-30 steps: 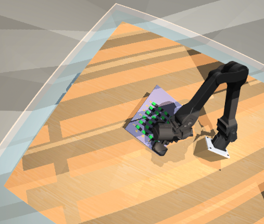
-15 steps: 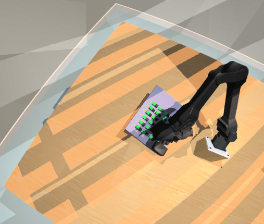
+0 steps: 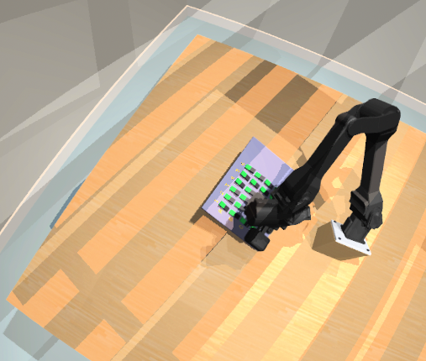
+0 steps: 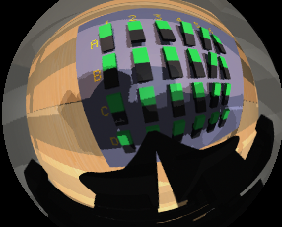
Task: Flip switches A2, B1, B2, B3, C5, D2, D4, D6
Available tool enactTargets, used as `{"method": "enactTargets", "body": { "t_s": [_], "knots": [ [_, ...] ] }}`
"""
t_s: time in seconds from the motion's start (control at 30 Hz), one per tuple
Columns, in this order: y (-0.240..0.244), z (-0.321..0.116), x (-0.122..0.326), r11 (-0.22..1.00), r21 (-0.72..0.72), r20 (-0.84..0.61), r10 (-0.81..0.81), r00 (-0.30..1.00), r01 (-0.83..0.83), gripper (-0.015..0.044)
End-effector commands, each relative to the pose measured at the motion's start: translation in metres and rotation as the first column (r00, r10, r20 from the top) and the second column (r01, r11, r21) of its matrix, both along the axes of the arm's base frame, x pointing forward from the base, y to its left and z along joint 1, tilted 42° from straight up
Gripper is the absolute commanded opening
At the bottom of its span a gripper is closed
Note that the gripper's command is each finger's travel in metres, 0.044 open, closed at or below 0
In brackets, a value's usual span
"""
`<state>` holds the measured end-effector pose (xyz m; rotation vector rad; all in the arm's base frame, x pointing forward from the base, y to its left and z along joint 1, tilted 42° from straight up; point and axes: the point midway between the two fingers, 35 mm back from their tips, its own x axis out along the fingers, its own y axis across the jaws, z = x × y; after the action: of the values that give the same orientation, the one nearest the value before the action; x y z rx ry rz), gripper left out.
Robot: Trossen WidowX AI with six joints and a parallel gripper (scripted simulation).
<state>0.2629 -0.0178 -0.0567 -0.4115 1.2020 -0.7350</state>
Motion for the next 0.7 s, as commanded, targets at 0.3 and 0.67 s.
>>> {"method": "enactTargets", "body": {
  "t_s": [0.3,0.67],
  "knots": [
    [-0.0023,-0.0008,0.0003,1.0,-0.007,-0.001,0.002,1.0,-0.002,0.0],
    [-0.0034,-0.0018,0.0006,1.0,-0.007,-0.001,0.002,1.0,-0.002,0.0]
  ]
}}
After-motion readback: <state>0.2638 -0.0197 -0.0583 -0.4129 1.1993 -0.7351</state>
